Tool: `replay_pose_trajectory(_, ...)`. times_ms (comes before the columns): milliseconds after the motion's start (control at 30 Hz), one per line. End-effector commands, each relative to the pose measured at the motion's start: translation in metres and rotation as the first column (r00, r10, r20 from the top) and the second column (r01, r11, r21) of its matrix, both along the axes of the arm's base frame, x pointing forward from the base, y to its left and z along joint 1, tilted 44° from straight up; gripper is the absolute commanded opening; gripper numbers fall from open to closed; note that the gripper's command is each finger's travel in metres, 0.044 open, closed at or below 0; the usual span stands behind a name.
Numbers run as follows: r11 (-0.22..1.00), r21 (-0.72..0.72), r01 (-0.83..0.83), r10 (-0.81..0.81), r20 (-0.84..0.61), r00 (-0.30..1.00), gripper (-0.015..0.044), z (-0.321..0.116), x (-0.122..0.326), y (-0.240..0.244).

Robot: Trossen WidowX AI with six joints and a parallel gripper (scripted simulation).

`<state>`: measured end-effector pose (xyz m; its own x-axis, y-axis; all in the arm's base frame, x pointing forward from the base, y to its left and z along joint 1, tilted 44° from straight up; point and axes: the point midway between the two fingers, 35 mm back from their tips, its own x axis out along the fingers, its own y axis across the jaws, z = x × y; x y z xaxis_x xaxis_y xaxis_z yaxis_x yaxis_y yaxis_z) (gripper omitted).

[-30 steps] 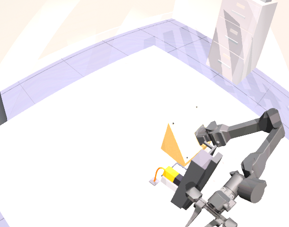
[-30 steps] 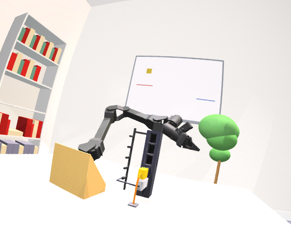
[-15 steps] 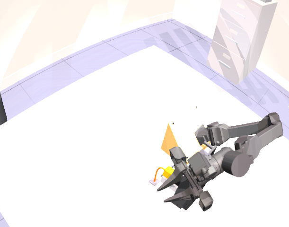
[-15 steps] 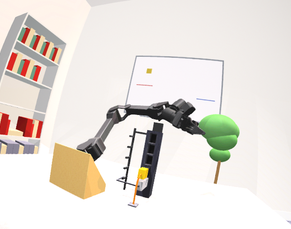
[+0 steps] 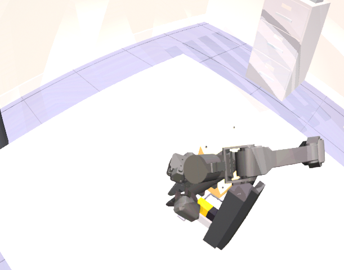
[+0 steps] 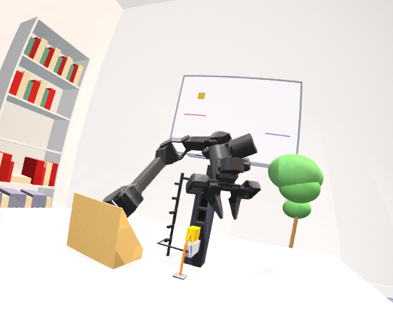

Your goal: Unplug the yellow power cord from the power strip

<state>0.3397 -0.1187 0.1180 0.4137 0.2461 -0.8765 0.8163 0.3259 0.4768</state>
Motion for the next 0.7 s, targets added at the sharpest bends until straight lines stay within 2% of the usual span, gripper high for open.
replay_pose_trajectory(0, 0.949, 0.281, 0.142, -0.058, -0.288, 0.956, 0.016, -0.033, -0.044, 0.016)
replay_pose_trajectory(67, 0.881, 0.4, 0.253, -0.063, -0.432, 0.9, 0.016, -0.041, -0.065, 0.025)
replay_pose_trajectory(133, 0.825, 0.459, 0.33, -0.056, -0.515, 0.855, 0.016, -0.042, -0.077, 0.031)
replay_pose_trajectory(667, 0.817, 0.465, 0.34, -0.055, -0.525, 0.849, 0.016, -0.041, -0.077, 0.033)
